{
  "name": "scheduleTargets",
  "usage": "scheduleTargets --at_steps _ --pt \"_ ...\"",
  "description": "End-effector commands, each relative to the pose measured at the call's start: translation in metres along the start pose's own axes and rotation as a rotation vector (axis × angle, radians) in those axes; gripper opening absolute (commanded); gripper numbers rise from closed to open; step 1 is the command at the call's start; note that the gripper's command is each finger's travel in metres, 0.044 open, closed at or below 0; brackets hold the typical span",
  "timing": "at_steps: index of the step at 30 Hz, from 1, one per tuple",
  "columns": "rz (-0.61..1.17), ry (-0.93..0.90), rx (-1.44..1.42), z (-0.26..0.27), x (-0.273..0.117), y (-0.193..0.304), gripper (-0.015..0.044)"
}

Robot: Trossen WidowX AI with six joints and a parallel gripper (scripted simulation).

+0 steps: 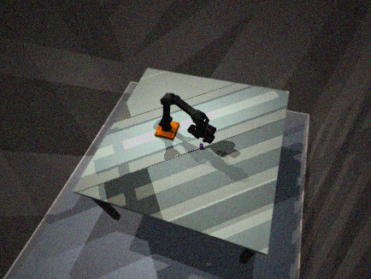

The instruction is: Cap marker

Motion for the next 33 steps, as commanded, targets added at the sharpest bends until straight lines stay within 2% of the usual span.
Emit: scheduleTargets --at_steps 1,4,8,33 --pt "0.036 -0.010 -0.052 0.002 0.003 -0.006 0.0238" --pt "0.036 -0.010 -0.052 0.002 0.005 -0.006 0.0238" --pt "0.036 -0.011 -0.052 0.006 0.036 -0.007 0.0238" --pt "0.036 -0.011 -0.052 0.005 0.072 -0.006 0.0238"
Point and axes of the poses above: the point midway between the two fingers, 35 mm back from their tips, its own x axis out along the fingers, its own z axis across the jaws, y = z × x, the point moved 6 cm from there along -x, back along the fingers, and after that the axes turned 5 degrees about -x, right-handed, at the moved point
